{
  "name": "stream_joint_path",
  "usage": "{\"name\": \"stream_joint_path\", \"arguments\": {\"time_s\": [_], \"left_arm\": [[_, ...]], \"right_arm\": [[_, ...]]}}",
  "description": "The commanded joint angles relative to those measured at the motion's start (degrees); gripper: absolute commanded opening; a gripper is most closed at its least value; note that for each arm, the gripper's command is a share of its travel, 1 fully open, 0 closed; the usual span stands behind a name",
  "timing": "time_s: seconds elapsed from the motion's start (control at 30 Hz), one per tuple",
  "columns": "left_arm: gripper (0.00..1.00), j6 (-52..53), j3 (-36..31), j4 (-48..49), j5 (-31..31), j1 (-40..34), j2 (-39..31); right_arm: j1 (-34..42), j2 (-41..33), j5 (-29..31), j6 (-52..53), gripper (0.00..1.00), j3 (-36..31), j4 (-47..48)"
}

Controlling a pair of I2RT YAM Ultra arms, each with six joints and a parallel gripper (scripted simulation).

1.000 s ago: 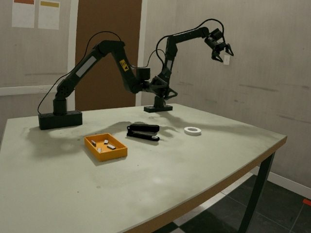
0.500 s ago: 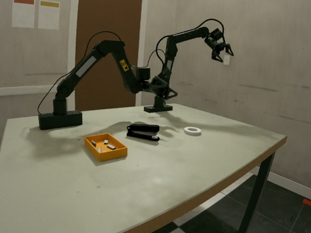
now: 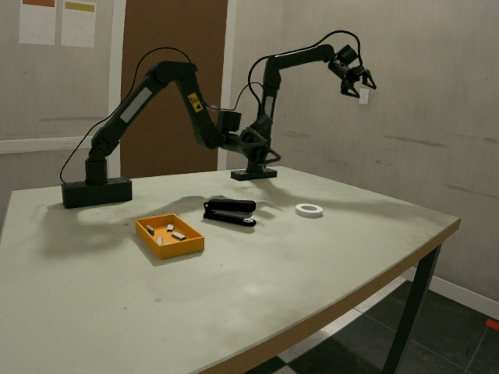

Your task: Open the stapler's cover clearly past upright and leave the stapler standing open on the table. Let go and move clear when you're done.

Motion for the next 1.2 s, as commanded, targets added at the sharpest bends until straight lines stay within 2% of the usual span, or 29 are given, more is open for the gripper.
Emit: {"name": "stream_joint_path", "arguments": {"time_s": [0.0,0.1,0.13,0.3,0.43,0.53,0.6,0.67,0.87,1.17], "left_arm": [[1.0,-11.1,-4.1,6.1,3.4,-3.4,-6.5],[1.0,-13.5,-5.6,7.9,3.6,-4.5,-7.8],[1.0,-17.4,-10.2,12.1,2.0,-6.3,-10.5],[1.0,-27.8,-18.9,21.0,0.6,-11.7,-18.3],[1.0,-34.3,-27.9,27.7,-2.1,-15.8,-22.4],[1.0,-39.0,-31.9,32.3,-4.0,-18.3,-24.8],[1.0,-42.1,-34.1,35.2,-5.3,-20.0,-26.4],[1.0,-42.1,-34.1,35.2,-5.3,-20.0,-26.4],[1.0,-52.2,-40.4,44.6,-12.4,-26.8,-30.5],[1.0,-64.8,-49.4,58.1,-27.4,-42.7,-35.0]], "right_arm": [[-1.4,-5.8,-4.1,10.4,1.0,-5.9,-10.1],[-1.8,-7.7,-5.6,12.8,1.0,-7.6,-11.7],[-2.4,-11.5,-8.3,17.2,1.0,-8.8,-18.3],[-5.1,-22.2,-16.2,25.7,1.0,-15.6,-30.8],[-7.7,-29.3,-23.1,30.3,1.0,-17.7,-41.4],[-9.8,-33.5,-28.5,32.5,1.0,-18.3,-48.2],[-11.5,-36.0,-32.4,32.9,1.0,-18.7,-52.1],[-11.5,-36.0,-32.4,32.9,1.0,-18.7,-52.1],[-18.1,-42.5,-46.7,31.9,1.0,-20.0,-63.0],[-33.6,-50.7,-67.7,24.7,1.0,-19.2,-75.9]]}}
